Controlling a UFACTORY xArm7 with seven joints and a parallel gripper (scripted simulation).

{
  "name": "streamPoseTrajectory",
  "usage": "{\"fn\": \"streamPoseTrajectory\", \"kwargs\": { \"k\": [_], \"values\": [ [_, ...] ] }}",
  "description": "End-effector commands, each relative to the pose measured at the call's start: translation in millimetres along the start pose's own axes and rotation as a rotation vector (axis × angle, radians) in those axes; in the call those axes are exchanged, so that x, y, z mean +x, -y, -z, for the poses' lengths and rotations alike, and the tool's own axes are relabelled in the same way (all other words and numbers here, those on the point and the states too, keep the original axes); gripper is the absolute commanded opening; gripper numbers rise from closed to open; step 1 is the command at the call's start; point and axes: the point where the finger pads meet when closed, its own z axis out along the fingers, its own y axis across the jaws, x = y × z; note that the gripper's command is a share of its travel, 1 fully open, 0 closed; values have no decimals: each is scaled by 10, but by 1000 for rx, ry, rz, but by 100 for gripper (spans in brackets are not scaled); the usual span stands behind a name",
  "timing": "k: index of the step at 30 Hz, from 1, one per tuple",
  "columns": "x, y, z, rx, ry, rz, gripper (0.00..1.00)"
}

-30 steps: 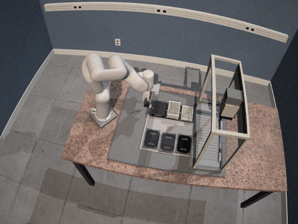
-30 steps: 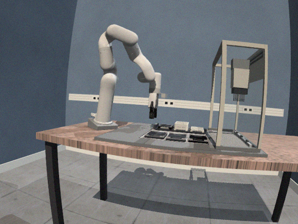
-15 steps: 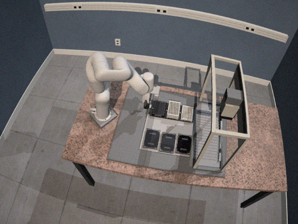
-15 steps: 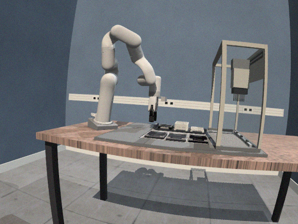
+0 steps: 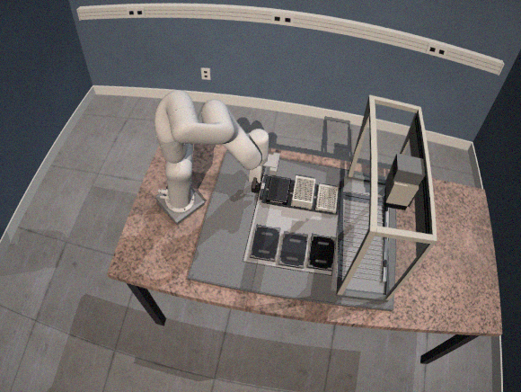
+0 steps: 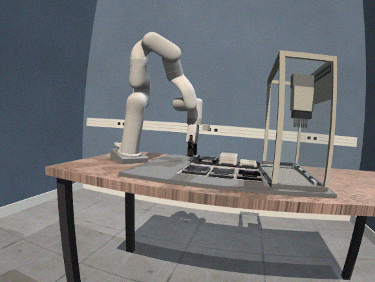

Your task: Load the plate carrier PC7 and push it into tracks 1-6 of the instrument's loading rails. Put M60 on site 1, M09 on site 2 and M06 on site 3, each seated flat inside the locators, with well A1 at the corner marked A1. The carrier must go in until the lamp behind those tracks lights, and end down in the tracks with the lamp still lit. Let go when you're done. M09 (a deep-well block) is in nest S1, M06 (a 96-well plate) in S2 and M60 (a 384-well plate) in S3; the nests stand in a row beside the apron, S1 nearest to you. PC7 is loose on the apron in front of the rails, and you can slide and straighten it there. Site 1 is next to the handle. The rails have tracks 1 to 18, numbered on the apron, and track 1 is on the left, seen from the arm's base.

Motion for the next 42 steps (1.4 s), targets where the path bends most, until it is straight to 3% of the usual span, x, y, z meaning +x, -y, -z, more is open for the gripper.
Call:
{"fn": "streamPoseTrajectory", "kwargs": {
  "k": [1,42],
  "values": [
    [9,5,-1,1,-2,0,82],
    [9,5,-195,1,-2,0,82]
  ]
}}
